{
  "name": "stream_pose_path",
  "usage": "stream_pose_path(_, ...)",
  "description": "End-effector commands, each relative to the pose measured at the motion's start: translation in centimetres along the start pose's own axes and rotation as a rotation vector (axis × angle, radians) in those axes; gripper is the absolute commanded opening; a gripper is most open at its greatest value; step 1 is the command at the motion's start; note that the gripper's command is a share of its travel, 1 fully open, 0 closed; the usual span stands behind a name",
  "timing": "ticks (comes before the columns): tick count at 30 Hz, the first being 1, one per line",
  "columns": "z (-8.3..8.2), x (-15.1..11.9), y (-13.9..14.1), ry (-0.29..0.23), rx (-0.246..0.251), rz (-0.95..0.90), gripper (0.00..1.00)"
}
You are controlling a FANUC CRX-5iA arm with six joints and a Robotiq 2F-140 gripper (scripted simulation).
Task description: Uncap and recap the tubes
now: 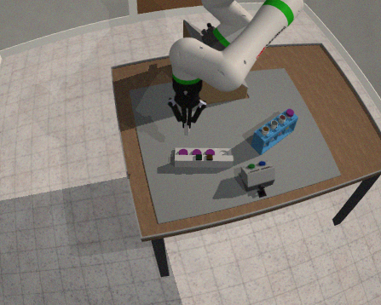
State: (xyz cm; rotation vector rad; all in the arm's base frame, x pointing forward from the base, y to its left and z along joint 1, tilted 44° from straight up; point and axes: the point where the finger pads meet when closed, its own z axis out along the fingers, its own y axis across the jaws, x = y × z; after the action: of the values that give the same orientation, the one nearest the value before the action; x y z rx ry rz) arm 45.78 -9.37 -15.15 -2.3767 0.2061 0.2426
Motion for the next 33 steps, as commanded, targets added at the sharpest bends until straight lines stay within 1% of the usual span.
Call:
stream_pose_path(1, 0.3, 0.3, -2.1, -0.001, -0.006, 0.232, 0.0)
stream_pose_path(2, 0.4, 0.5, -2.9, 0.0, -0.006, 0.315, 0.0)
stream_pose_path(3, 0.4, 0.5, -2.9, 0.0, -0.006, 0.315, 0.0)
stream_pose_path(4, 0.6, 0.6, -3.7, 0.0, -0.006, 0.399, 0.0)
stream_pose_path(5, 0.6, 0.6, -3.7, 0.0, -0.006, 0.399, 0.0)
stream_pose_path(6, 0.7, 0.7, -4.5, 0.0, -0.006, 0.482, 0.0)
stream_pose_path(7, 0.7, 0.7, -4.5, 0.0, -0.006, 0.482, 0.0)
stream_pose_path(8, 0.9, 0.8, -5.3, 0.0, -0.006, 0.565, 0.0)
stream_pose_path(9, 0.9, 0.8, -5.3, 0.0, -0.006, 0.565, 0.0)
stream_pose_path(10, 1.0, 1.0, -6.1, 0.001, -0.006, 0.649, 0.0)
stream_pose_path(11, 1.0, 1.0, -6.1, 0.001, -0.006, 0.649, 0.0)
stream_pose_path(12, 1.2, 1.1, -6.9, 0.001, -0.006, 0.732, 0.0)
stream_pose_path(13, 1.2, 1.1, -6.9, 0.001, -0.006, 0.732, 0.0)
stream_pose_path(15, 1.5, 1.3, -8.5, 0.002, -0.005, 0.879, 0.0)
stream_pose_path(17, 1.5, 1.3, -8.5, 0.002, -0.005, 0.879, 0.0)
stream_pose_path(18, 1.6, 1.5, -9.4, 0.002, -0.006, 0.982, 0.0)
stream_pose_path(19, 1.8, 1.6, -10.2, 0.002, -0.005, 1.047, 0.0)
stream_pose_path(20, 1.8, 1.6, -10.2, 0.002, -0.006, 1.065, 0.0)
stream_pose_path(22, 2.1, 1.8, -11.8, 0.003, -0.005, 1.175, 0.0)
stream_pose_path(23, 2.2, 1.9, -12.6, 0.003, -0.006, 1.194, 0.0)
stream_pose_path(24, 2.2, 1.9, -12.6, 0.003, -0.006, 1.194, 0.0)
stream_pose_path(27, 2.7, 2.3, -15.0, 0.003, -0.006, 1.194, 0.0)
stream_pose_path(28, 2.7, 2.3, -15.0, 0.003, -0.006, 1.194, 0.0)
stream_pose_path(32, 3.3, 2.8, -18.3, 0.003, -0.006, 1.194, 0.0)
stream_pose_path(33, 3.3, 2.8, -18.3, 0.003, -0.006, 1.194, 0.0)
